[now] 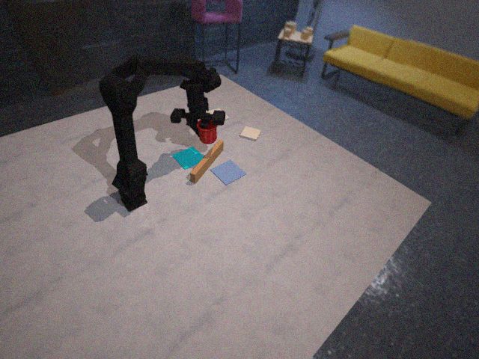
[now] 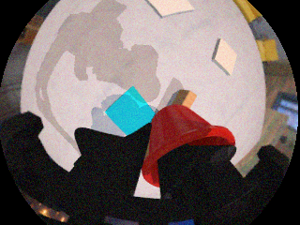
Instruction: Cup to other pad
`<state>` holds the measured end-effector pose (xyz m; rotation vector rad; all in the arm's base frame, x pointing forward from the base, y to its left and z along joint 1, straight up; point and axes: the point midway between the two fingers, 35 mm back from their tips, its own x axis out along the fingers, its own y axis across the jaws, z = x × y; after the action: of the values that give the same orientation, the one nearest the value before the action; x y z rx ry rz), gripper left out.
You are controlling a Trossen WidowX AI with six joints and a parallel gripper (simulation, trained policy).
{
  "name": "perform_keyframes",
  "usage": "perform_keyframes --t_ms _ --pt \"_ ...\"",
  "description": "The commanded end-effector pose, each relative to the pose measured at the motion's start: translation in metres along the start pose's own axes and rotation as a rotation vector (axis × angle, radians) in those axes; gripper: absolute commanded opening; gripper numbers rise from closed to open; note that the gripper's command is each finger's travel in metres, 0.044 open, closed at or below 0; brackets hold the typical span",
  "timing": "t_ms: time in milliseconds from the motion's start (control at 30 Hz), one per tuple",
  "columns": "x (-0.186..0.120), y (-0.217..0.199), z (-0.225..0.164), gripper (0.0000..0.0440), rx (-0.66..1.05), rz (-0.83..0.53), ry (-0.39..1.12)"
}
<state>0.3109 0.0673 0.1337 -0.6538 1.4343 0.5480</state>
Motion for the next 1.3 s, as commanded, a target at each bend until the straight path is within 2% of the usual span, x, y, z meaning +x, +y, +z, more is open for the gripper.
perform_keyframes --t_ms 0,333,933,1267 --pt "0.0 0.012 0.005 0.0 -0.012 -0.005 -0.019" --pt "0.013 0.037 0.008 0.0 -0.028 -0.016 -0.032" --pt "0.054 0.063 -0.01 0.0001 0.003 -0.027 -0.03" --pt "0.067 0.068 -0.018 0.0035 0.024 -0.035 -0.042"
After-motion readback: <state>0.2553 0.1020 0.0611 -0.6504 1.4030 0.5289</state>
